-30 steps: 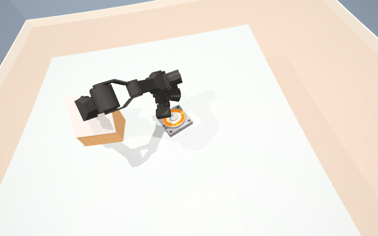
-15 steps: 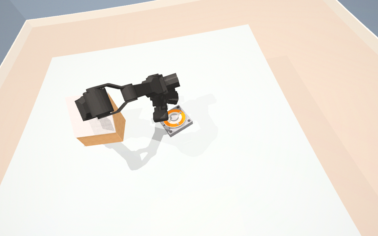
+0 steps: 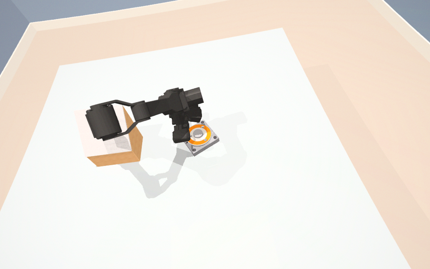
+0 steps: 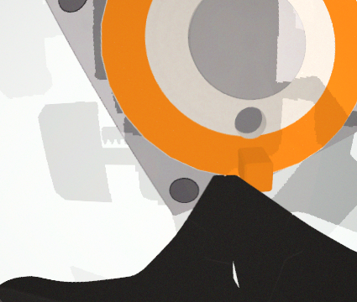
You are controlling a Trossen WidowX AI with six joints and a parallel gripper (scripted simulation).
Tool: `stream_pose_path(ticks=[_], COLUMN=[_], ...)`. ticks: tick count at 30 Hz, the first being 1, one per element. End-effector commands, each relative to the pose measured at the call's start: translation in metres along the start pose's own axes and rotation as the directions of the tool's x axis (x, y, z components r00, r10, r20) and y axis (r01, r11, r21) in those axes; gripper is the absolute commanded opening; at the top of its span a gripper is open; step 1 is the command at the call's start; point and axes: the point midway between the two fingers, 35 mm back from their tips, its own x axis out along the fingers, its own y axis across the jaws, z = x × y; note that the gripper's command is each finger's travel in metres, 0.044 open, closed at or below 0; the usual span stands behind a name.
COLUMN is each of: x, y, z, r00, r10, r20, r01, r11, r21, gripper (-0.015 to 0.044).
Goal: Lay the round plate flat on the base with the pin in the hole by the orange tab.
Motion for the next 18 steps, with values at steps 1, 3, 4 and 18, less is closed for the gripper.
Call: stream_pose_path(ticks=[1, 3, 4, 18], x=[0.001, 0.001, 0.001, 0.002], y=[-0.006, -0.008, -0.009, -0.018], z=[-0.001, -0.002, -0.002, 0.000], r00=[1.000, 1.000, 1.000, 1.000], r10=[-0.006, -0.006, -0.006, -0.007], r20=[-0.004, -0.004, -0.004, -0.004], r01=[0.006, 0.006, 0.006, 0.007], r11=[1.000, 1.000, 1.000, 1.000], r21=[0.001, 0.001, 0.001, 0.001], gripper=[0.0000, 0.0000, 0.0000, 0.0000])
